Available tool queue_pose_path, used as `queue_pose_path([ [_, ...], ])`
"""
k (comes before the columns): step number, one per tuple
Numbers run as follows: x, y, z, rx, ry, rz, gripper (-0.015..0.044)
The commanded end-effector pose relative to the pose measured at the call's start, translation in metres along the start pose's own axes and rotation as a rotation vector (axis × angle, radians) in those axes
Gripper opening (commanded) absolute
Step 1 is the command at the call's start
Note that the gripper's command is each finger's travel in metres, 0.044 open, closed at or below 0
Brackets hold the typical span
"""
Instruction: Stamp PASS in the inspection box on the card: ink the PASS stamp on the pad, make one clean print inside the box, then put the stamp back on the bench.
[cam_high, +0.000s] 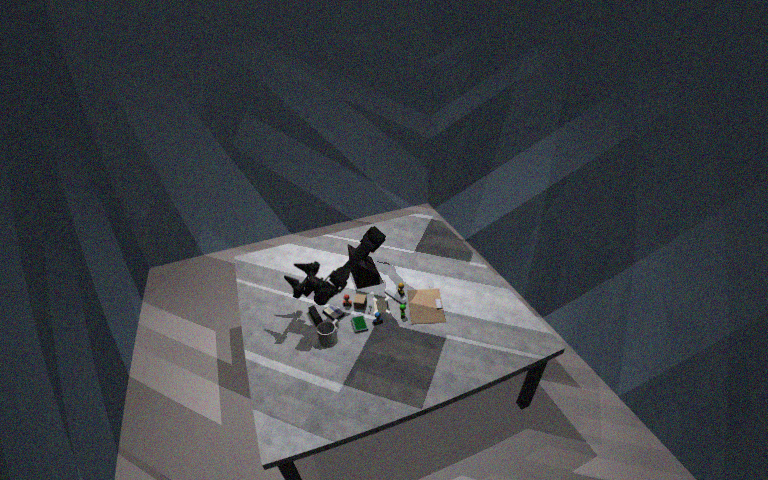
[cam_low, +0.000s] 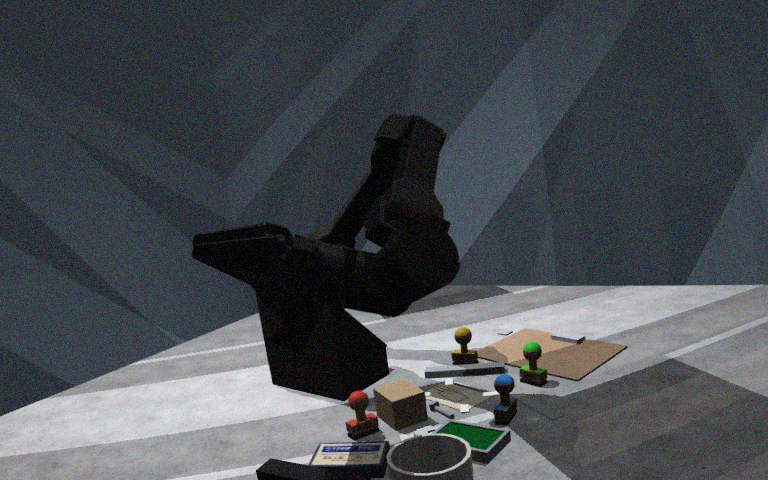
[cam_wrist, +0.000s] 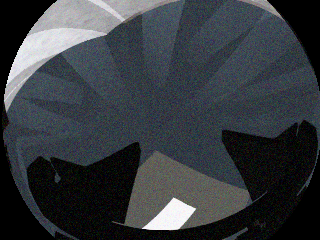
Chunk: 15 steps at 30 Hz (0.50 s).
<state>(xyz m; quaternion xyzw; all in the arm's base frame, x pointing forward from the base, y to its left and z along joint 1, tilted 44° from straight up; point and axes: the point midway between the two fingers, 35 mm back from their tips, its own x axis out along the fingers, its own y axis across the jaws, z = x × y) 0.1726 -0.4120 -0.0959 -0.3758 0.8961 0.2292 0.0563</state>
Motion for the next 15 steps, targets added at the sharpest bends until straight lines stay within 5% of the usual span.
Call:
queue_pose_path([
  [1,-0.001,-0.001,0.000,0.008,-0.008,-0.006,0.0374],
  [7,-0.053,-0.016,0.010,0.240,-0.294,-0.160,0.0224],
  [15,-0.154,-0.012,0.028,0.514,-0.805,-0.201,0.0224],
])
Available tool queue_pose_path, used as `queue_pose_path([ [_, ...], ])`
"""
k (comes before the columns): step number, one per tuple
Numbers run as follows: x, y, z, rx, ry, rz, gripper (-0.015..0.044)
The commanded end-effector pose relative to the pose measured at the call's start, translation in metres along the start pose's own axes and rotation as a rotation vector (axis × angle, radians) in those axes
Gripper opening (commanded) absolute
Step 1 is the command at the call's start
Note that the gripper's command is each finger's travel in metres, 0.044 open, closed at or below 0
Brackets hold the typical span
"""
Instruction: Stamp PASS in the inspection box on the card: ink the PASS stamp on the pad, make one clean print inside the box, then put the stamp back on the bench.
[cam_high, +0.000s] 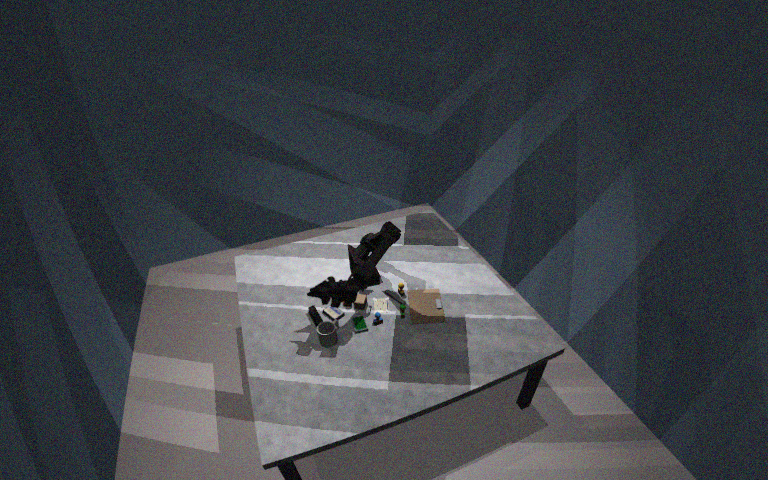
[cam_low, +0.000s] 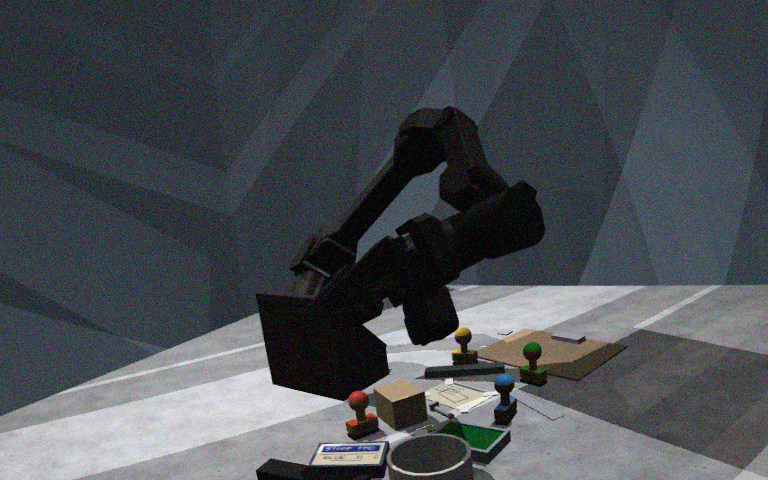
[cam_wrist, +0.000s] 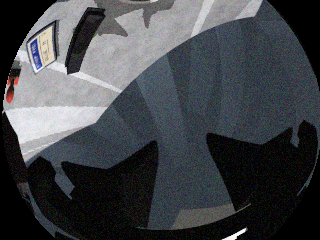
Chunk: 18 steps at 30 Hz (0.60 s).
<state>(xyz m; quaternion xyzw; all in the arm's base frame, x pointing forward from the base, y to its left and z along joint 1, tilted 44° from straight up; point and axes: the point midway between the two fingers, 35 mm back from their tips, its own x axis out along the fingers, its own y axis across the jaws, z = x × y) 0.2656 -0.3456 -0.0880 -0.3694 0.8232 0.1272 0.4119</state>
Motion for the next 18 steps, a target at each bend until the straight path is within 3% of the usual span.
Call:
queue_pose_path([
  [1,-0.044,0.013,0.039,0.157,-0.260,0.049,0.0224],
  [9,-0.150,0.046,0.095,0.426,-0.681,0.299,0.0224],
  [18,-0.281,0.102,0.122,0.625,-0.960,0.788,0.0224],
])
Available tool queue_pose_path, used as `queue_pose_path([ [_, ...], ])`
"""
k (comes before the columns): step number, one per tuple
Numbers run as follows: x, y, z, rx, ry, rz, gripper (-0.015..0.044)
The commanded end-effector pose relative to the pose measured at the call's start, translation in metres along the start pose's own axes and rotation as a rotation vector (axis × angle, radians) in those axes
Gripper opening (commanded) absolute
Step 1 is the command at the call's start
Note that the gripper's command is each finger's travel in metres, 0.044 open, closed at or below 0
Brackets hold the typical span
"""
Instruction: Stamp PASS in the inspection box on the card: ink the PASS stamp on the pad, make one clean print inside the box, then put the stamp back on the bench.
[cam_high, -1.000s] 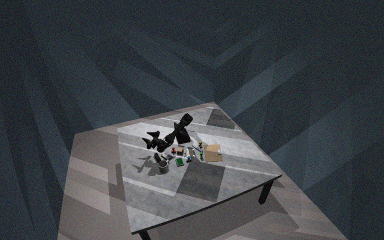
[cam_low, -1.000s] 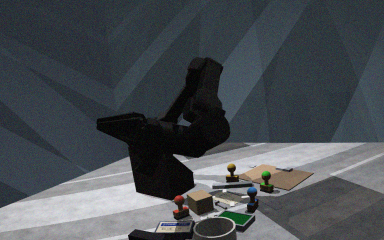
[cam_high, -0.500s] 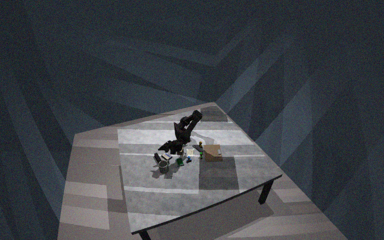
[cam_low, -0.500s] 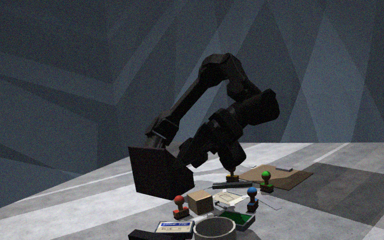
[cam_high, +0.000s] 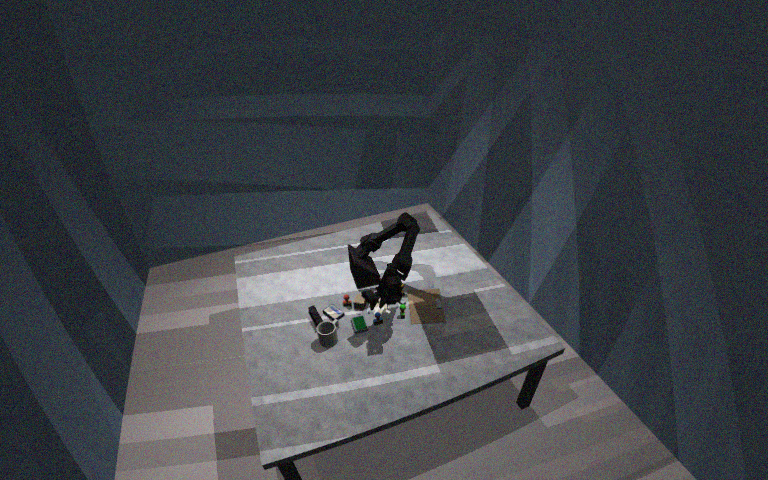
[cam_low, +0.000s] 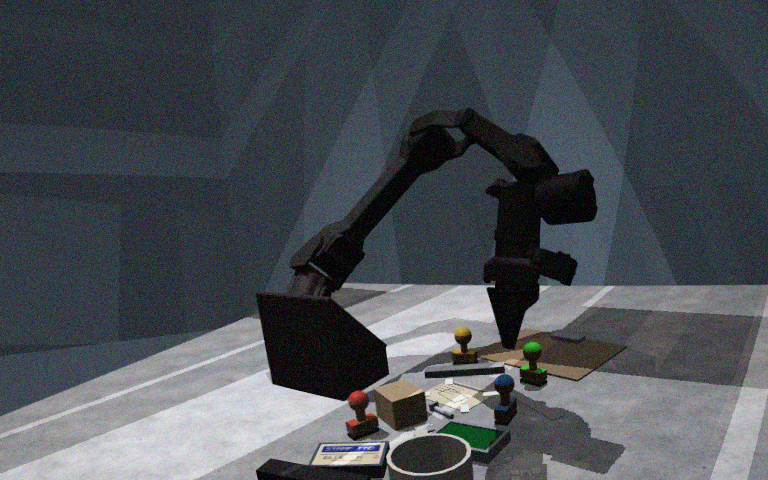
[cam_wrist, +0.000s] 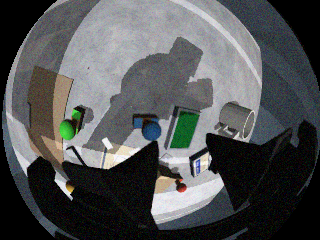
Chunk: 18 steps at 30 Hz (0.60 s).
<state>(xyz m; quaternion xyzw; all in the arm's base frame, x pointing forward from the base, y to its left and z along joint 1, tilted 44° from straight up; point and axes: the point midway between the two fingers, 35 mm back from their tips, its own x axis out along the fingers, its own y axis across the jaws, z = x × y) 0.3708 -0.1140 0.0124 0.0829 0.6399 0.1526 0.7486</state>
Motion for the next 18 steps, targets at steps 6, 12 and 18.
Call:
queue_pose_path([
  [6,-0.038,0.111,0.022,0.279,-0.073,0.402,0.0224],
  [12,-0.038,0.115,0.017,0.280,-0.073,0.402,0.0224],
  [18,-0.036,0.116,0.017,0.280,-0.073,0.402,0.0224],
])
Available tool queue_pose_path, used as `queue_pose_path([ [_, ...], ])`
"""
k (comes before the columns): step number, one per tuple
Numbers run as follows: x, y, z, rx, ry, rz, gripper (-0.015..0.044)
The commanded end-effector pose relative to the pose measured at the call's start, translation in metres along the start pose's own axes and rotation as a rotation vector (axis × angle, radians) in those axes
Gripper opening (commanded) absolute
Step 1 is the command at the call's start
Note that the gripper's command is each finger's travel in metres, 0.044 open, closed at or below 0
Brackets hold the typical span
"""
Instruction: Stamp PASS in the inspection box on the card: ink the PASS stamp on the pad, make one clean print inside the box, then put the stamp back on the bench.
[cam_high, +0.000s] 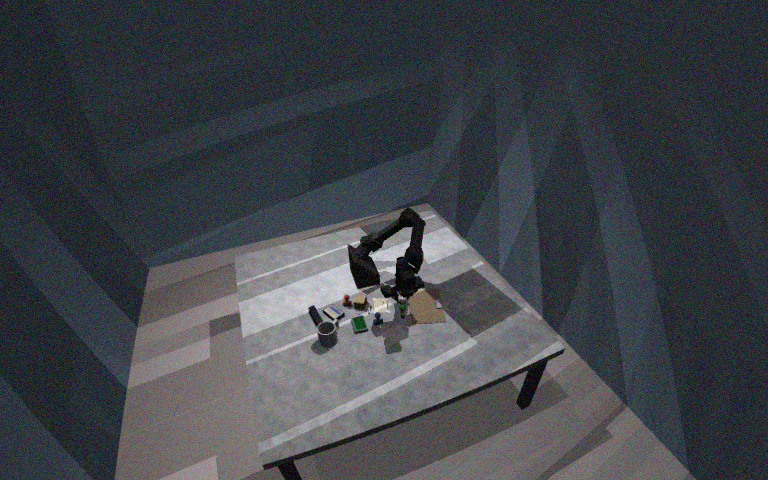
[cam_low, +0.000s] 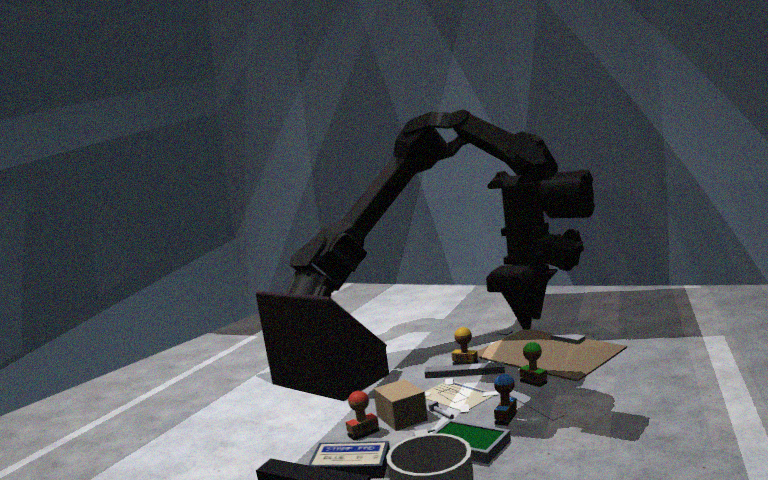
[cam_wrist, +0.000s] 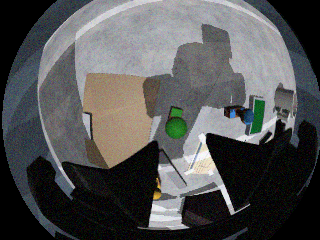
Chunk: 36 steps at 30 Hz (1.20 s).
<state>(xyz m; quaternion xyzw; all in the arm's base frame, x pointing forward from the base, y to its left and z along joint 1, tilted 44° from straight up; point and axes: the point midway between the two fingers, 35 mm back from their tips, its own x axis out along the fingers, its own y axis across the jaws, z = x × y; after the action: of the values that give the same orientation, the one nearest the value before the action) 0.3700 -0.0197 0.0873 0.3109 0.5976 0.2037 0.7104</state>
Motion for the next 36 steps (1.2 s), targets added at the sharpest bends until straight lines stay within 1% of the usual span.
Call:
queue_pose_path([
  [1,0.005,0.001,-0.002,0.009,0.003,0.010,0.0224],
  [36,0.062,0.002,-0.001,0.009,0.003,0.012,0.0224],
])
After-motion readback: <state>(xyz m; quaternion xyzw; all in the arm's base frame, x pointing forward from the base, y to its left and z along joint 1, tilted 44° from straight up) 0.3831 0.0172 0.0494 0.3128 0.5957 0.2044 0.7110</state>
